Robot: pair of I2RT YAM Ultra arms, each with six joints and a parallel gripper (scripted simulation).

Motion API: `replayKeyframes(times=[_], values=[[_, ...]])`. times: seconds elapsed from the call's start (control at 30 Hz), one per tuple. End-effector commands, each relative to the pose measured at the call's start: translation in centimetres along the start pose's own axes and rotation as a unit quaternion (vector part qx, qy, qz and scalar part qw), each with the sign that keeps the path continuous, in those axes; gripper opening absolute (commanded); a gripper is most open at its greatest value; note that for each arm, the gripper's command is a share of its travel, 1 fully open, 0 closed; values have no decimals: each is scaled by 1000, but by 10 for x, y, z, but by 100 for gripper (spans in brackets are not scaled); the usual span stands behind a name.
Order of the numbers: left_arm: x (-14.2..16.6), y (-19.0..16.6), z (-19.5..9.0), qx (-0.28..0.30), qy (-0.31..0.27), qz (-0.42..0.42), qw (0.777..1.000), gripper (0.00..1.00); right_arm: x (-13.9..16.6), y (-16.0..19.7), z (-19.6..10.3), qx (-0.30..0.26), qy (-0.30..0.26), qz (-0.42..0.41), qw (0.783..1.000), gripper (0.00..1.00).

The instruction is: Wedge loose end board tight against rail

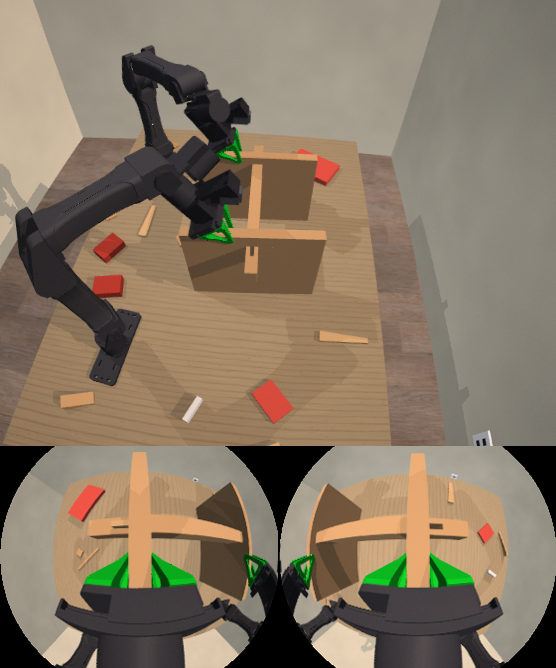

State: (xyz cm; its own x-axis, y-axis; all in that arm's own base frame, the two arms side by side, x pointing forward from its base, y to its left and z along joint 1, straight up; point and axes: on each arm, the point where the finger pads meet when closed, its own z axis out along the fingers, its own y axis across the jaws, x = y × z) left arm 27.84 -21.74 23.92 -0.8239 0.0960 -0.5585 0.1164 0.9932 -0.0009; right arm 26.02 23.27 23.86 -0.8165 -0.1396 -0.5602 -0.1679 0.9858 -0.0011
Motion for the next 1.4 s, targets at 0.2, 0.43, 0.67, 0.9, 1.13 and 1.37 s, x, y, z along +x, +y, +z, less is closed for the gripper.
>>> replayKeyframes(times=[0.2, 0.43, 0.67, 0.9, 1.13, 1.37], values=[[-23, -76, -11, 142, -25, -2, 990, 0, -18, 4, -22, -23, -41, 13, 999, 0], [-14, 1, -17, 13, -36, -9, 999, 0, -18, 4, -22, -23, -41, 13, 999, 0], [-14, 1, -17, 13, -36, -9, 999, 0, -18, 4, -22, -23, -41, 13, 999, 0], [-14, 1, -17, 13, -36, -9, 999, 0, -18, 3, -19, -19, -38, 13, 999, 39], [-14, 1, -17, 13, -36, -9, 999, 0, -18, 3, -20, -20, -39, 14, 999, 39], [-14, 1, -17, 13, -36, -9, 999, 0, -10, 2, -8, 3, -9, -3, 1000, 39]])
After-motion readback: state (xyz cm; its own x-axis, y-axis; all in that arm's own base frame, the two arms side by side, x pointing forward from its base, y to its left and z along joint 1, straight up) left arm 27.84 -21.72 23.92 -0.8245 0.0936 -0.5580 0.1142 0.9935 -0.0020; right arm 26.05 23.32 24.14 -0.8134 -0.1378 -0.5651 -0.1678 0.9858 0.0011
